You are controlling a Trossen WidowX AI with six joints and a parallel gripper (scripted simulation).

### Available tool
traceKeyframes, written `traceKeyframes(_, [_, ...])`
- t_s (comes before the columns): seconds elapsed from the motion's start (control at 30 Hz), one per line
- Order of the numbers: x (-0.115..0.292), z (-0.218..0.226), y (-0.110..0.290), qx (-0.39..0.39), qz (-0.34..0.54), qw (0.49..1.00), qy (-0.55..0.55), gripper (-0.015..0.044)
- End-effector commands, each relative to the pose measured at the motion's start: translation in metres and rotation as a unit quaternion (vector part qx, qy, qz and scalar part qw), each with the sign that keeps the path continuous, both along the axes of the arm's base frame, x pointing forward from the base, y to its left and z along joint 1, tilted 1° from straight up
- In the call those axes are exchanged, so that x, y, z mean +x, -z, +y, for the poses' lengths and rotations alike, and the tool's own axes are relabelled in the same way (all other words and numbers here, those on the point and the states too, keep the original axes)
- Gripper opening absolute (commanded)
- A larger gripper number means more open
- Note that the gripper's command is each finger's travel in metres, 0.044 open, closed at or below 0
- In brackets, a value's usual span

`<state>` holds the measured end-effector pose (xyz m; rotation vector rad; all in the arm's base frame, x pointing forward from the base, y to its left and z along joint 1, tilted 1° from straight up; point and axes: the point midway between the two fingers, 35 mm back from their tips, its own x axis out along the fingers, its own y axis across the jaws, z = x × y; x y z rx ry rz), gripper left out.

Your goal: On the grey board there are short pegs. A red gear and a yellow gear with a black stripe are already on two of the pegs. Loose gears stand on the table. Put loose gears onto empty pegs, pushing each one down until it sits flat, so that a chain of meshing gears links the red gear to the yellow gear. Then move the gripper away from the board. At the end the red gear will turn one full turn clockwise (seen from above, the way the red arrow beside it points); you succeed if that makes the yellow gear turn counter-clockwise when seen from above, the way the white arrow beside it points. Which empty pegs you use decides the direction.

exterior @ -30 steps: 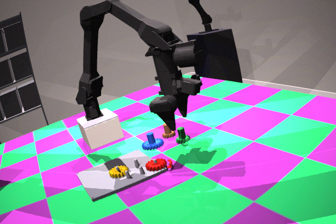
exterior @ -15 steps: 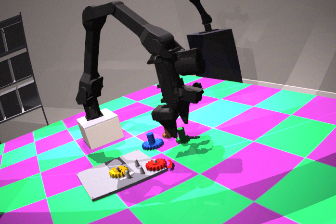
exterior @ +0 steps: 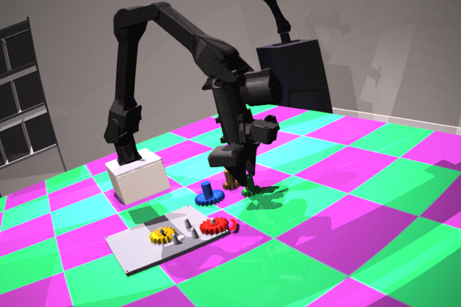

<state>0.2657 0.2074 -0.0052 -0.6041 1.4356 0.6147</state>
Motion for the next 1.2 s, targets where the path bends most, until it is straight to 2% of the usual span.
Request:
traceKeyframes(0.0, [0.0, 0.0, 0.0, 0.001, 0.001, 1.0, -0.002, 0.0125])
traceKeyframes(0.07, [0.0, 0.0, 0.0, 0.001, 0.001, 1.0, -0.002, 0.0072])
traceKeyframes(0.37, [0.0, 0.0, 0.0, 0.001, 0.001, 1.0, -0.002, 0.0])
traceKeyframes(0.57, [0.01, 0.001, -0.011, 0.019, -0.009, 0.999, 0.027, 0.0])
traceKeyframes(1.17, [0.009, 0.003, -0.065, 0.012, -0.006, 1.0, 0.015, 0.0])
